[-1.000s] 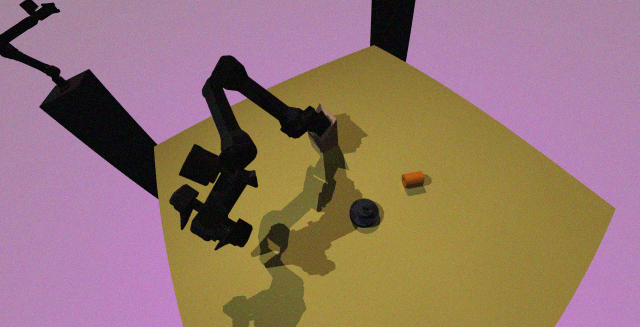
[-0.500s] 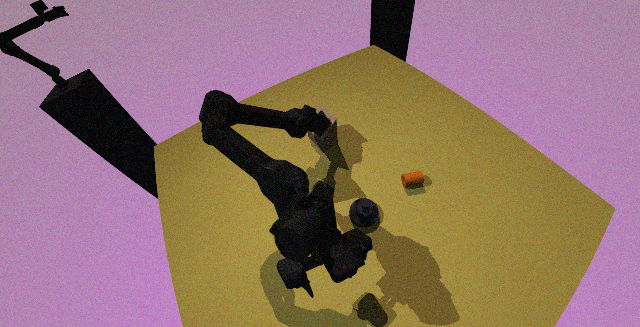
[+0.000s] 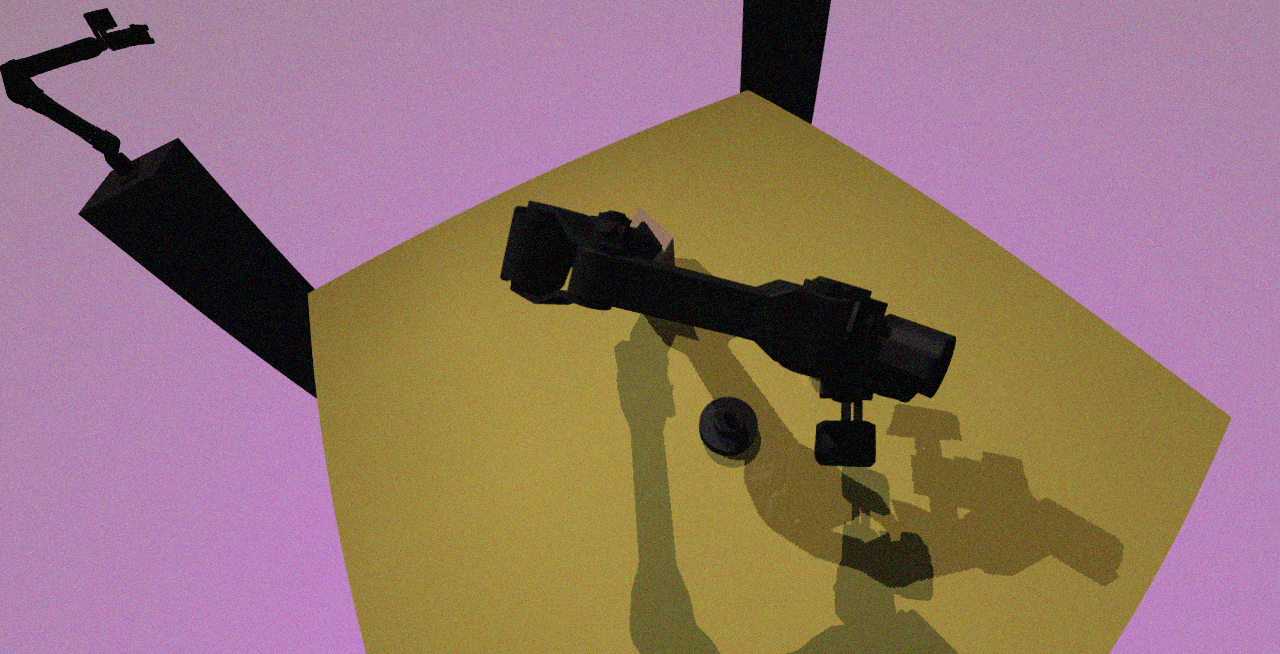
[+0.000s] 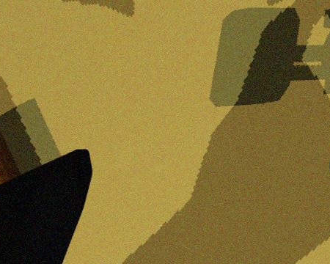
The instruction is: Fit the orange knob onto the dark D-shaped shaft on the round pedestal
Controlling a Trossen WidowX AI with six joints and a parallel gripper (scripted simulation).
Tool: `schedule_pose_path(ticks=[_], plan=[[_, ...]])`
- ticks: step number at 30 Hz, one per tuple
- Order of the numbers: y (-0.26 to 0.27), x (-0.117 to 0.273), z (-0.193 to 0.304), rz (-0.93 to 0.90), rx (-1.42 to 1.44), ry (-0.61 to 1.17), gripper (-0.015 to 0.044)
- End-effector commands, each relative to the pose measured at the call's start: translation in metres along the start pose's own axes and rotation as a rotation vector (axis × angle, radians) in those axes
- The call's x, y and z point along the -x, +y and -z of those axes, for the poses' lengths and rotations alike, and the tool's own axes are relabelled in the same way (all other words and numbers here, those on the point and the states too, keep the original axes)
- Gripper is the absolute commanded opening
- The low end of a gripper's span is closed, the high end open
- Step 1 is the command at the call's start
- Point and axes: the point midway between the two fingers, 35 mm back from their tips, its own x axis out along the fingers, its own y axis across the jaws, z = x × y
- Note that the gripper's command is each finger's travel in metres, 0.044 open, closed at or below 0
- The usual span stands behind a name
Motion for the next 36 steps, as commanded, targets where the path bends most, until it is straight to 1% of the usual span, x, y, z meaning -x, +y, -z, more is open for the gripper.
schedule_pose_path(ticks=[1, 4, 7, 12, 16, 21, 36], plan=[[0.071, -0.003, -0.011, -0.098, 0.181, 0.126, 0.0440], [0.118, -0.001, -0.008, -0.138, 0.311, 0.240, 0.0440], [0.138, 0.000, -0.004, -0.147, 0.369, 0.298, 0.0440], [0.138, -0.001, -0.004, -0.147, 0.369, 0.298, 0.0440], [0.140, -0.022, 0.004, -0.146, 0.369, 0.299, 0.0440], [0.140, -0.025, 0.004, -0.146, 0.369, 0.299, 0.0440], [0.142, -0.048, 0.011, -0.145, 0.369, 0.299, 0.0440]])
